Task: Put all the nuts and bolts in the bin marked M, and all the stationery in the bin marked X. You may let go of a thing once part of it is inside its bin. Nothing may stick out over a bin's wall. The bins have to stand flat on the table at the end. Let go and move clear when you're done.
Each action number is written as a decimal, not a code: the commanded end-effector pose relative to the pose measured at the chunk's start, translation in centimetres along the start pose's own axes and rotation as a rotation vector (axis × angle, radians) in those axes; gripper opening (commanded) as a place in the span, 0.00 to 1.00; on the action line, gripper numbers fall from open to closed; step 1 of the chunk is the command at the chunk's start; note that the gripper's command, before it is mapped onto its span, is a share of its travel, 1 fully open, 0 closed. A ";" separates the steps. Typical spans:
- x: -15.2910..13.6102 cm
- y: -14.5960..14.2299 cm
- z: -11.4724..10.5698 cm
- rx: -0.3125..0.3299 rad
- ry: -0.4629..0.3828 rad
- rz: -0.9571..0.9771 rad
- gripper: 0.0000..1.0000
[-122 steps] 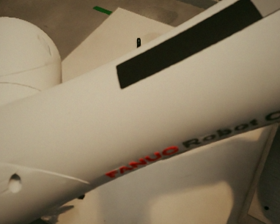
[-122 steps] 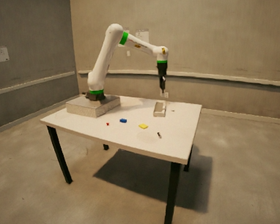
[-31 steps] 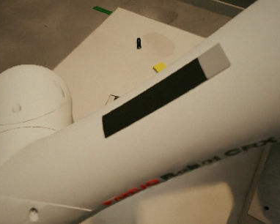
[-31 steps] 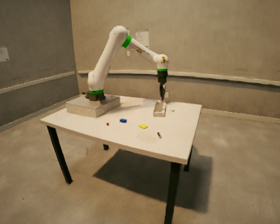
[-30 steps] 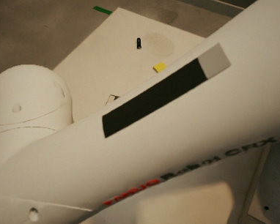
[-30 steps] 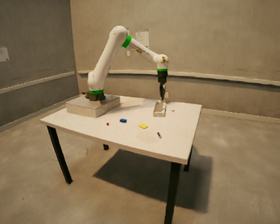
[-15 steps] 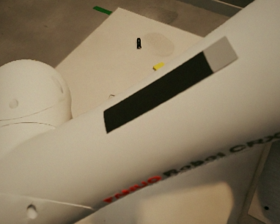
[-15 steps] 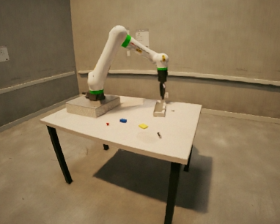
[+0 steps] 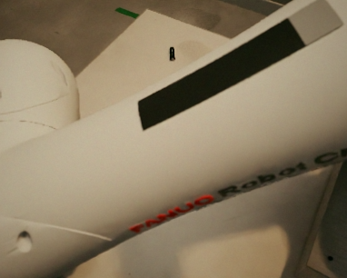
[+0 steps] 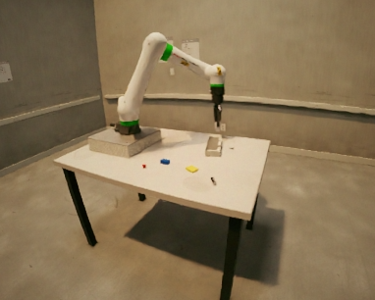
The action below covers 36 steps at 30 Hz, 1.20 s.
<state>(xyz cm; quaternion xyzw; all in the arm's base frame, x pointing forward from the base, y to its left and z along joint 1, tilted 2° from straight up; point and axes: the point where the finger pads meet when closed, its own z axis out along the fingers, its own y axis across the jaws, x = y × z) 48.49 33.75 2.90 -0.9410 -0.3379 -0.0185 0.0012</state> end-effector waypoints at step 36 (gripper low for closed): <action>-4.6 11.1 -0.6 0.000 0.001 0.000 0.16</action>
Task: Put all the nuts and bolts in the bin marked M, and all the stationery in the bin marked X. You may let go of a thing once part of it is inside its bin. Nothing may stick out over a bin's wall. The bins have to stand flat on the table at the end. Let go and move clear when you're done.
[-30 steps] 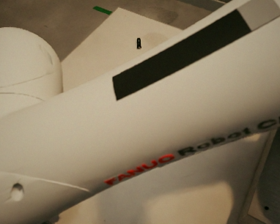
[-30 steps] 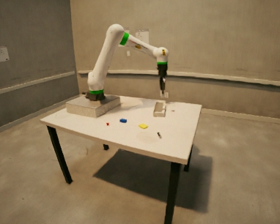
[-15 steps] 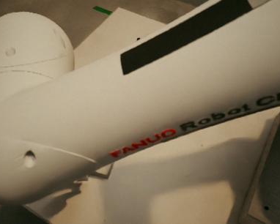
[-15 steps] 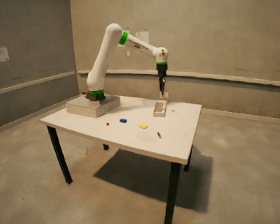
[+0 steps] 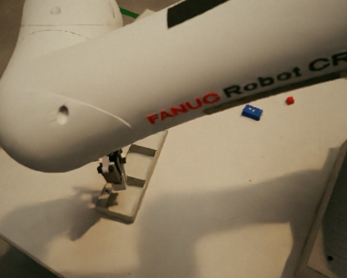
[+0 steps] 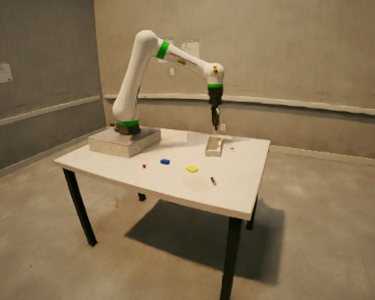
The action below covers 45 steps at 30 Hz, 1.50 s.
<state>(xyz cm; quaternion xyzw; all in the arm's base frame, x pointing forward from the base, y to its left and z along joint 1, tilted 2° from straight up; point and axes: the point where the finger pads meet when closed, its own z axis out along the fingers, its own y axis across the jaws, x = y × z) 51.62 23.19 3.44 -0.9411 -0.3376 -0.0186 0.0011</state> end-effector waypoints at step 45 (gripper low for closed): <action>-6.2 14.7 0.0 0.012 0.000 1.202 0.16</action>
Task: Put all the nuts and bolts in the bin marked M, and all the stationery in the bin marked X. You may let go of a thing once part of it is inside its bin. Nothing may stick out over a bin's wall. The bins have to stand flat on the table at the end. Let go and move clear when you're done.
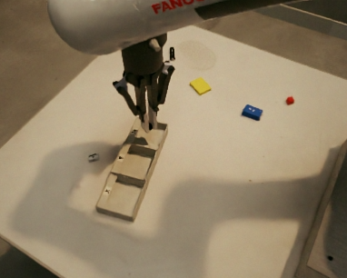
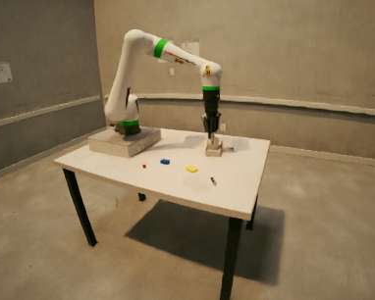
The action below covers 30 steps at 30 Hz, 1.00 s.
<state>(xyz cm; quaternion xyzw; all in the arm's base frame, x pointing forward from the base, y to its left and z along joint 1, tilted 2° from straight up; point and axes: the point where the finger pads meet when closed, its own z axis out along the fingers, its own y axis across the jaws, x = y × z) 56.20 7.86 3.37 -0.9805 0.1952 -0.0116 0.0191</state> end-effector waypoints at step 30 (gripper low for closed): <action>0.0 0.0 0.0 -0.009 0.016 0.829 0.16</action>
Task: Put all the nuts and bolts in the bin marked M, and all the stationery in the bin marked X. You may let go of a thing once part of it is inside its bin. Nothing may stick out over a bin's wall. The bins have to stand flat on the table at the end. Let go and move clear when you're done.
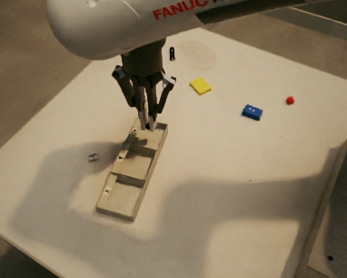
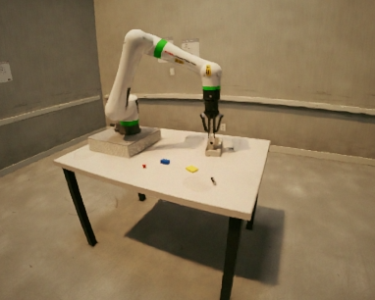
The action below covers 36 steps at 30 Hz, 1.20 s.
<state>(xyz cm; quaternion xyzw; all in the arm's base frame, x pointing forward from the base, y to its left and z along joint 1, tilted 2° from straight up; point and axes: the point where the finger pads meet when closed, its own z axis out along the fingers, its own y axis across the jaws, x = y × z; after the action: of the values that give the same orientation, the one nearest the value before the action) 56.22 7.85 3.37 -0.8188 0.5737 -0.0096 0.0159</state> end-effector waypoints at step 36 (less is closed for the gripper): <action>0.0 0.0 4.4 0.000 0.000 0.000 0.16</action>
<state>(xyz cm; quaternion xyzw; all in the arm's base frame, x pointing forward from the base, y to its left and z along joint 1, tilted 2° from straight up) 56.37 7.95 -1.06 -0.8188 0.5737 -0.0097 0.0160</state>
